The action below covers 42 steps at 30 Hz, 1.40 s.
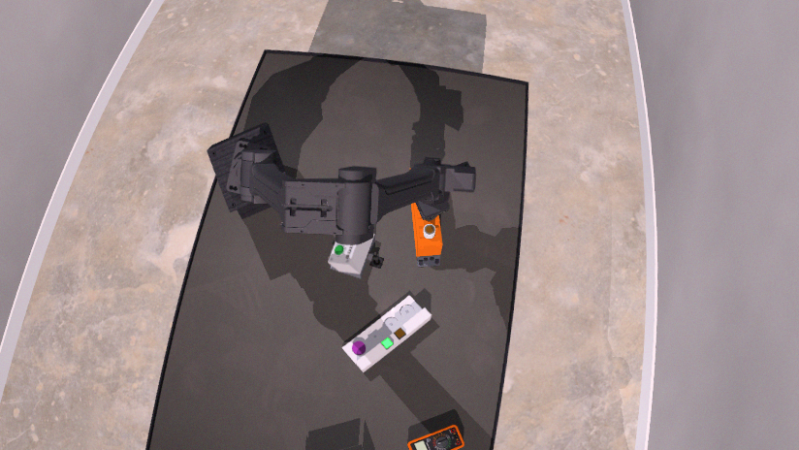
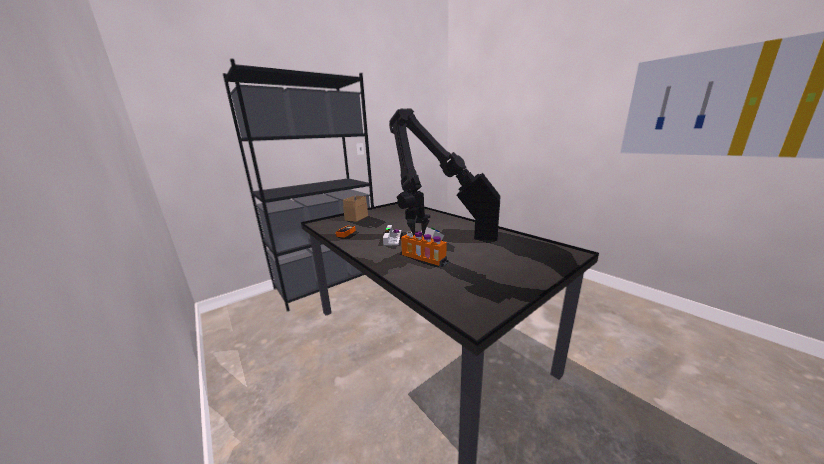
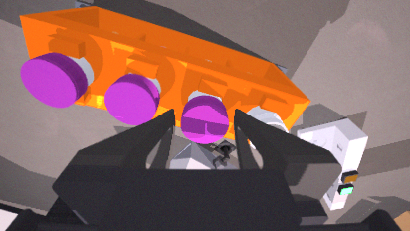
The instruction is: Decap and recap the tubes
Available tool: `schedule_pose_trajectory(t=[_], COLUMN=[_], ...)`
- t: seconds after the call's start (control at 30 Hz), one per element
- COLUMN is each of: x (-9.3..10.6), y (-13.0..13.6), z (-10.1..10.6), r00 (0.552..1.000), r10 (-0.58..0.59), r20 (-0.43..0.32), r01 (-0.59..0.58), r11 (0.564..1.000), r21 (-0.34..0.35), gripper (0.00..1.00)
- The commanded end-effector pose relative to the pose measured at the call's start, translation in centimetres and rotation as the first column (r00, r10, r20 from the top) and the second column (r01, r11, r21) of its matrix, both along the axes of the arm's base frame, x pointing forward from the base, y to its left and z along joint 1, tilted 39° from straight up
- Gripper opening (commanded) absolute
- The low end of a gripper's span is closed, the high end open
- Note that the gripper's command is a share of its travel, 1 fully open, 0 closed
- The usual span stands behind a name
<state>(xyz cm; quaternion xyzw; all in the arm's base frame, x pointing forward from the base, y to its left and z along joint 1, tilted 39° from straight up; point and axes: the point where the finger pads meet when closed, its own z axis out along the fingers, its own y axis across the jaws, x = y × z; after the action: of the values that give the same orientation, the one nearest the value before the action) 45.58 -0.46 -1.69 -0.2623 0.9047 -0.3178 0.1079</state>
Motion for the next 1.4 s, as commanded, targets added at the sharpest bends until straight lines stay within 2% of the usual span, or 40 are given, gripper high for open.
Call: schedule_pose_trajectory(t=[0.0, 0.13, 0.2, 0.4, 0.57, 0.7, 0.77, 1.0, 1.03, 1.33, 1.37], x=[-0.01, 0.25, 0.25, 0.52, 0.80, 0.41, 0.41, 0.40, 0.40, 0.40, 0.53], y=[0.58, 0.63, 0.63, 0.66, 0.71, 0.62, 0.62, 0.61, 0.65, 0.62, 0.33], z=[-0.57, -0.44, -0.44, -0.27, -0.12, -0.36, -0.36, -0.36, -0.36, -0.36, 0.29], r00=[0.972, 0.927, 0.927, 0.823, 0.708, 0.592, 0.592, 0.371, 0.355, 0.356, 0.381], r10=[0.187, 0.295, 0.295, 0.432, 0.521, 0.571, 0.571, 0.612, 0.613, 0.612, 0.612], r20=[-0.145, -0.231, -0.231, -0.369, -0.477, -0.569, -0.569, -0.699, -0.706, -0.706, -0.693], r01=[-0.199, -0.325, -0.325, -0.507, -0.645, -0.744, -0.744, -0.880, -0.887, -0.887, -0.879], r11=[0.977, 0.940, 0.940, 0.852, 0.752, 0.659, 0.659, 0.472, 0.459, 0.459, 0.473], r21=[-0.072, -0.106, -0.106, -0.133, -0.134, -0.114, -0.114, -0.054, -0.048, -0.048, -0.065], gripper=[0.49, 0.49, 0.49, 0.49, 0.49, 0.49, 0.49, 0.49, 0.49, 0.49, 0.00])
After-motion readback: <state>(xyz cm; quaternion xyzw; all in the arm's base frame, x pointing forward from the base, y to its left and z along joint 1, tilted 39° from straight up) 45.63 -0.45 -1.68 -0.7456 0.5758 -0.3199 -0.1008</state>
